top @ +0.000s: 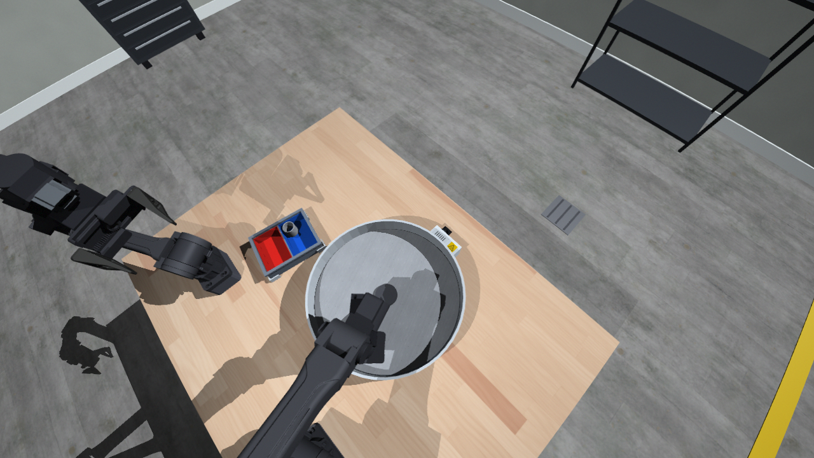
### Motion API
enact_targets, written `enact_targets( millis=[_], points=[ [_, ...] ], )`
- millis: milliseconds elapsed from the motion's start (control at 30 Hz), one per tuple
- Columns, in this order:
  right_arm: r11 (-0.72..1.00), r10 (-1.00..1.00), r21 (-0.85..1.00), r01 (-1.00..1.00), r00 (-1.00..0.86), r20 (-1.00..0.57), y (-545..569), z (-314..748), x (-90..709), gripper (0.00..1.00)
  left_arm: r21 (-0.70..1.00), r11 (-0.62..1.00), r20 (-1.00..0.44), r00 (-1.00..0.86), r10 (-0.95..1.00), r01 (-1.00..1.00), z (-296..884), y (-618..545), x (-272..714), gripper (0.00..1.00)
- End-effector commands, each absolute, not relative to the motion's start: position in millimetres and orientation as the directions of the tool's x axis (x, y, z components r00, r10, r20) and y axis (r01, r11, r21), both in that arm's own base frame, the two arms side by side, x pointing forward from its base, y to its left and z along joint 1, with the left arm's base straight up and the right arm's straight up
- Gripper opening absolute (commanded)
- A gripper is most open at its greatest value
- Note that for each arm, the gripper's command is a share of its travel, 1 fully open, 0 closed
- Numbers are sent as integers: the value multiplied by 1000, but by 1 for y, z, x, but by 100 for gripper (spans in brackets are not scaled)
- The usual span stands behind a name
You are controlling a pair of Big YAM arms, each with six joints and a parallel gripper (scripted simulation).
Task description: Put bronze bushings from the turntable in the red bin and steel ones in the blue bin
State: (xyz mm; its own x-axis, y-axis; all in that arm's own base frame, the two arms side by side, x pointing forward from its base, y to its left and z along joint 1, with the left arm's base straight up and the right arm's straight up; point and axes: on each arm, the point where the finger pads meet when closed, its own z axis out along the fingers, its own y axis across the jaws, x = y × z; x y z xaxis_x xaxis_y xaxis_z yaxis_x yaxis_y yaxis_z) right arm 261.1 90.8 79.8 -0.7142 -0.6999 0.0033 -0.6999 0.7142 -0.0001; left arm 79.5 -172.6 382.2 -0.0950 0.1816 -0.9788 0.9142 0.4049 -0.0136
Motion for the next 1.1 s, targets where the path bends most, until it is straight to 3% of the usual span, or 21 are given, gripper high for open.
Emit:
enact_targets(
  millis=[0,400,633,1067],
  points=[
    [714,-700,-8,-700,-714,-18,96,90,268,0,3,409,-986,-66,153,912,398,-166,77,100],
    [714,-700,-20,-700,-713,-43,95,197,271,0,3,409,-986,-66,153,912,398,-166,77,100],
    [732,-681,-13,-681,-731,-31,105,201,279,0,3,426,-987,-66,148,905,407,-160,76,100],
    [768,-640,-11,-640,-767,-48,298,204,361,0,-1,741,-905,-316,286,671,389,-114,126,100]
  ],
)
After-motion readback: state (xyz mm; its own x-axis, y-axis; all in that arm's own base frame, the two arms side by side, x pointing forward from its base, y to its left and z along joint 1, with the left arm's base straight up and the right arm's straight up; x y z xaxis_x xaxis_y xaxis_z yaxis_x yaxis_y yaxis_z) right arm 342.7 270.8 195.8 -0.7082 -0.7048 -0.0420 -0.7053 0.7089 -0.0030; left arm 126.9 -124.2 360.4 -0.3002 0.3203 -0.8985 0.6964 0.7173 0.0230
